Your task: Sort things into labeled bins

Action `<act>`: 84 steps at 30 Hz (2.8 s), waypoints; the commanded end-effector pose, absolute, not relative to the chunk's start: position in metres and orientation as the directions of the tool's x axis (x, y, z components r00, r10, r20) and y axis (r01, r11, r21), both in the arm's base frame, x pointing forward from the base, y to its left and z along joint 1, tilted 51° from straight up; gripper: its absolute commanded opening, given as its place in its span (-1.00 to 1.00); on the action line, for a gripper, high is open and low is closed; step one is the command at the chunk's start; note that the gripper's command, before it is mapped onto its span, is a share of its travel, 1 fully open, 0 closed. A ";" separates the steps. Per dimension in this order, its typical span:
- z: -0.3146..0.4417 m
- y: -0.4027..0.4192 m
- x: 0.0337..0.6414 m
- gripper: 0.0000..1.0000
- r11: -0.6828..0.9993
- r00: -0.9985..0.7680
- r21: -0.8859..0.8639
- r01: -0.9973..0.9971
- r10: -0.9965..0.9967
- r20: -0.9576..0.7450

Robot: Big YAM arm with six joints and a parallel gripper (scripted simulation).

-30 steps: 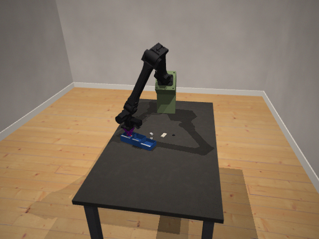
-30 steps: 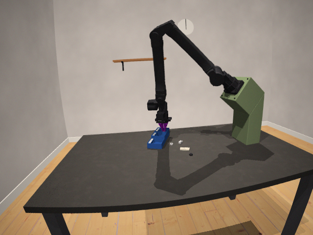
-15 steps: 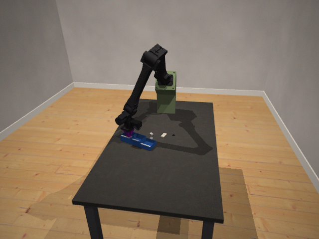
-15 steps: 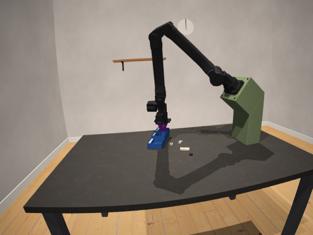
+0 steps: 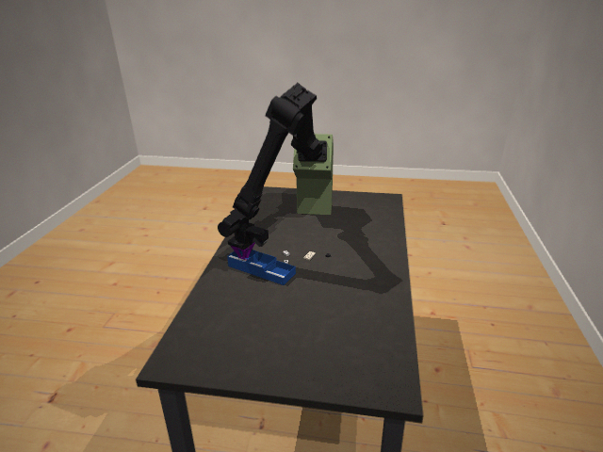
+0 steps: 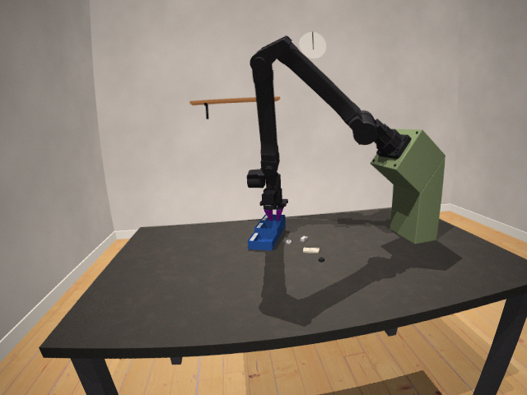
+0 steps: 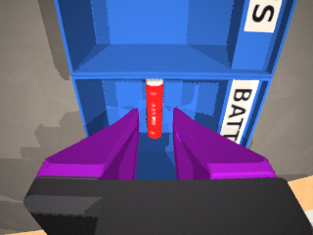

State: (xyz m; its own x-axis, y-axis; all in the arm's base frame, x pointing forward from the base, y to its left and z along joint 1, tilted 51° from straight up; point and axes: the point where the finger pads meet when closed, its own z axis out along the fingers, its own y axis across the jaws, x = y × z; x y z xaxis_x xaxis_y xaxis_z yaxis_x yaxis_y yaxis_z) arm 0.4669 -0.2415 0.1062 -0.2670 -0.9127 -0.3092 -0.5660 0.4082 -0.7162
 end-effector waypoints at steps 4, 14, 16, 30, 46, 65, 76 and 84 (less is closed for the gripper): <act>0.114 -0.244 0.467 -0.54 0.406 -0.267 -0.727 -0.554 -0.914 -0.306; 0.124 -0.248 0.455 -0.54 0.403 -0.272 -0.731 -0.550 -0.914 -0.299; 0.126 -0.248 0.453 -0.54 0.403 -0.272 -0.732 -0.550 -0.915 -0.299; 0.134 -0.244 0.440 -0.54 0.401 -0.267 -0.729 -0.555 -0.916 -0.300; 0.133 -0.241 0.424 -0.54 0.415 -0.272 -0.706 -0.574 -0.910 -0.314; 0.127 -0.139 0.412 -0.22 0.725 -0.458 -0.538 -0.430 -0.689 -0.562; 0.111 -0.067 0.400 -0.22 0.867 -0.561 -0.375 -0.328 -0.498 -0.662; 0.091 -0.003 0.388 -0.22 0.929 -0.623 -0.259 -0.265 -0.370 -0.689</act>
State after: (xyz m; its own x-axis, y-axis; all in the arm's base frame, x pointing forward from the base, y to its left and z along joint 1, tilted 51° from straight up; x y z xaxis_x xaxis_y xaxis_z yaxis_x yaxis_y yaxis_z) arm 0.3887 -0.0217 0.0893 -0.5984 -0.4949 -0.6300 -0.3578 0.8687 -0.3426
